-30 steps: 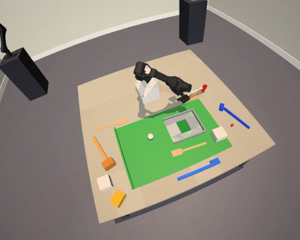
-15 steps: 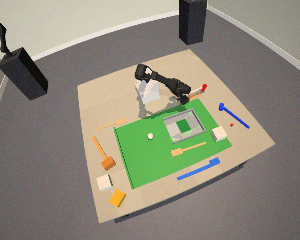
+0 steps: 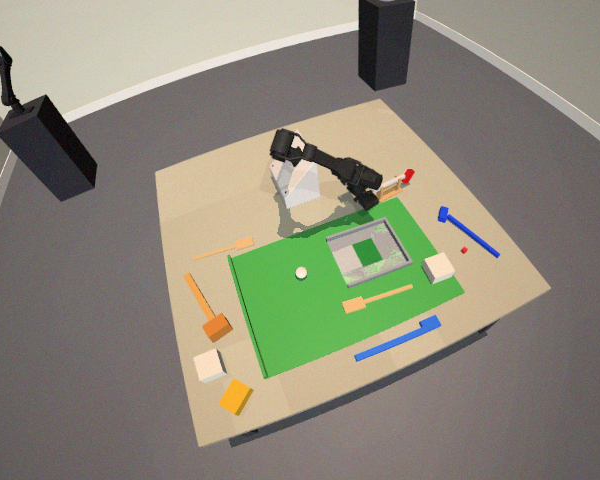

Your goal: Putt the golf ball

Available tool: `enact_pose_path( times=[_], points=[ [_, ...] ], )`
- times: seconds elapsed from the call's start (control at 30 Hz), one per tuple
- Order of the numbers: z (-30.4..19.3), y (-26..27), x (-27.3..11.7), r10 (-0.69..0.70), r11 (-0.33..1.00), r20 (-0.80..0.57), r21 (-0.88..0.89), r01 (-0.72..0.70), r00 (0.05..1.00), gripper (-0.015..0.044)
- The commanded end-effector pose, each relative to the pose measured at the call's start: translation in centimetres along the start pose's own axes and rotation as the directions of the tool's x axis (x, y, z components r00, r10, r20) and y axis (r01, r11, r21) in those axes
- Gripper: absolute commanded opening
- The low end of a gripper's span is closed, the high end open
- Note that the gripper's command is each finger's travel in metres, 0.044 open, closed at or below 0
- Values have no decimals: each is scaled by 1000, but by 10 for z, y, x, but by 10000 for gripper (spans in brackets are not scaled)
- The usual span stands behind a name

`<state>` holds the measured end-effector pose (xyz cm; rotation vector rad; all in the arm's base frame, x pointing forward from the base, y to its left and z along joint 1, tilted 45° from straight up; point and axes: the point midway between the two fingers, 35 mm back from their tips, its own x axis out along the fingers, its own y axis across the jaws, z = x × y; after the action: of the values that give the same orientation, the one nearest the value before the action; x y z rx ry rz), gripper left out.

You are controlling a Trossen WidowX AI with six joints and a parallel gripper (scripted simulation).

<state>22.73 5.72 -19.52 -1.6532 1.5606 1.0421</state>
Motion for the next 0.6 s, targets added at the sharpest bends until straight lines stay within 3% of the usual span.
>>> enact_pose_path(
  times=[0.0, 0.07, 0.17, 0.33, 0.57],
  points=[
    [0, 0, 0, 0, 1000, 0, 1, 0, 1000, 72],
    [0, 0, 0, 0, 1000, 0, 1, 0, 1000, 20],
    [0, 0, 0, 0, 1000, 0, 1, 0, 1000, 0],
    [3, -2, -7, -1, 1000, 2, 1, 1, 1000, 0],
    [17, -5, -54, -1, 1000, 6, 0, 1, 1000, 0]
  ],
)
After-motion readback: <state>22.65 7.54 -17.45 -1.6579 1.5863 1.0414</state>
